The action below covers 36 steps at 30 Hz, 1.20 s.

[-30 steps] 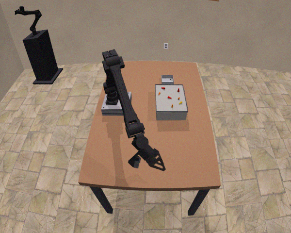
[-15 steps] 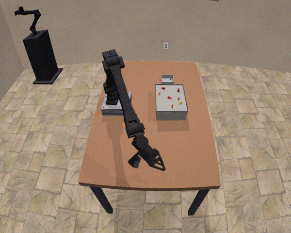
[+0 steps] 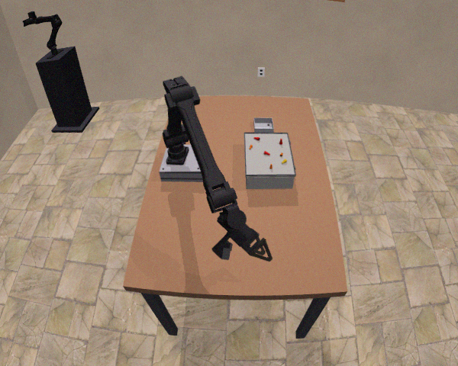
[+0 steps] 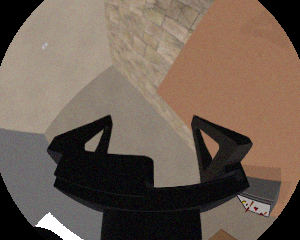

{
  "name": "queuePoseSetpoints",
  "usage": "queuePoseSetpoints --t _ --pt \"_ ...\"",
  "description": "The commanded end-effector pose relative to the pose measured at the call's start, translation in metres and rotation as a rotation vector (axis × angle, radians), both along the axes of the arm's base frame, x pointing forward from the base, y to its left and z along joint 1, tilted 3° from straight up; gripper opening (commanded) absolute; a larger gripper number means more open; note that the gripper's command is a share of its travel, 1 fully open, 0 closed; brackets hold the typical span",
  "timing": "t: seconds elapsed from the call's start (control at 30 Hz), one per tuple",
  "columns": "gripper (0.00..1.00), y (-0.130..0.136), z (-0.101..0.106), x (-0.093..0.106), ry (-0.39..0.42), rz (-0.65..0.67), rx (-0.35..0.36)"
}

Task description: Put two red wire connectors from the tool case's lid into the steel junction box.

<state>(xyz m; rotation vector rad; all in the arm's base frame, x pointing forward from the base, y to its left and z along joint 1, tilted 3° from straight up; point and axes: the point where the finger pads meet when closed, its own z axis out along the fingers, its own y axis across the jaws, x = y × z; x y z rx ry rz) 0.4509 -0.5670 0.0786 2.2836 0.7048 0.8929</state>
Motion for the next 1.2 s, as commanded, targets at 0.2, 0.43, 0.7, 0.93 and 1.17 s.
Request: queuePoseSetpoints --t 0.2,0.43,0.7,0.93,1.17 --pt "1.00 0.034 0.052 0.047 0.063 0.193 -0.181" --pt "1.00 0.072 0.062 0.077 0.132 0.346 -0.278" --pt "1.00 0.114 0.068 0.102 0.198 0.506 -0.373" --pt "1.00 0.153 0.074 0.121 0.249 0.649 -0.458" --pt "1.00 0.192 0.078 0.136 0.297 0.795 -0.541"
